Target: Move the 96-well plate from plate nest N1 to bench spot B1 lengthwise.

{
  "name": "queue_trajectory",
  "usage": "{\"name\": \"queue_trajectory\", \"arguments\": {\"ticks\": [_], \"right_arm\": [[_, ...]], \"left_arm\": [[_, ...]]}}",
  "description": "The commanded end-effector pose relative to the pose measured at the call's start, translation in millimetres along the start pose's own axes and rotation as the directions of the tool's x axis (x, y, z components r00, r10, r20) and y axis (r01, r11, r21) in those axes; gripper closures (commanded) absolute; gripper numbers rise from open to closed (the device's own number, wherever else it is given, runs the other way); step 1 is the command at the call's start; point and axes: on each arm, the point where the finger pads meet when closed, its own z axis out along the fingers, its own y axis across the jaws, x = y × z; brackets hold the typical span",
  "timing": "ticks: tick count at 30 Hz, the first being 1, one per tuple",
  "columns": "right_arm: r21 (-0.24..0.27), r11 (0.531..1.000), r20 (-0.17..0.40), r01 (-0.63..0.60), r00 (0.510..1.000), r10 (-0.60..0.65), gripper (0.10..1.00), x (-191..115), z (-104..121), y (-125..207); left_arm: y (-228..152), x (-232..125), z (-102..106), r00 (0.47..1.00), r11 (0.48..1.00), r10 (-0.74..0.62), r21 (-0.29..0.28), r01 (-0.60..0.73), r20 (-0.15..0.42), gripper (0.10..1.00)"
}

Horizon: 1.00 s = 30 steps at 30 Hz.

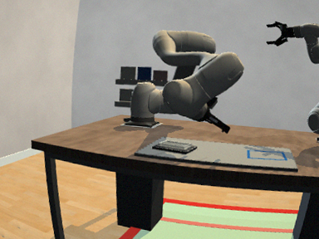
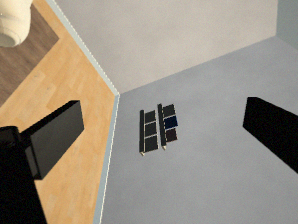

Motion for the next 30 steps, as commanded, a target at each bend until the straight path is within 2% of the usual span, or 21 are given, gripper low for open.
{"name": "queue_trajectory", "arguments": {"ticks": [1,8,17,19,30], "right_arm": [[-0.001,1.0,0.001,0.002,1.0,-0.002,0.098,1.5,-0.7,-0.3],[-0.001,1.0,0.001,0.002,1.0,-0.002,0.098,1.5,-0.7,-0.3],[-0.001,1.0,0.001,0.002,1.0,-0.002,0.098,1.5,-0.7,-0.3],[-0.001,1.0,0.001,0.002,1.0,-0.002,0.098,1.5,-0.7,-0.3],[-0.001,1.0,0.001,0.002,1.0,-0.002,0.098,1.5,-0.7,-0.3]], "left_arm": [[-6.6,-2.8,-7.1,0.997,0.996,-0.083,0.037,0.083,-0.003,0.098],[-26.0,-13.8,-23.7,0.969,0.963,-0.245,0.113,0.245,-0.007,0.098],[-57.7,-36.6,-52.2,0.892,0.864,-0.45,0.236,0.445,-0.033,0.098],[-57.7,-36.6,-52.2,0.892,0.864,-0.45,0.236,0.445,-0.033,0.098],[-96.0,-70.0,-93.6,0.773,0.693,-0.627,0.384,0.61,-0.097,0.098]]}}
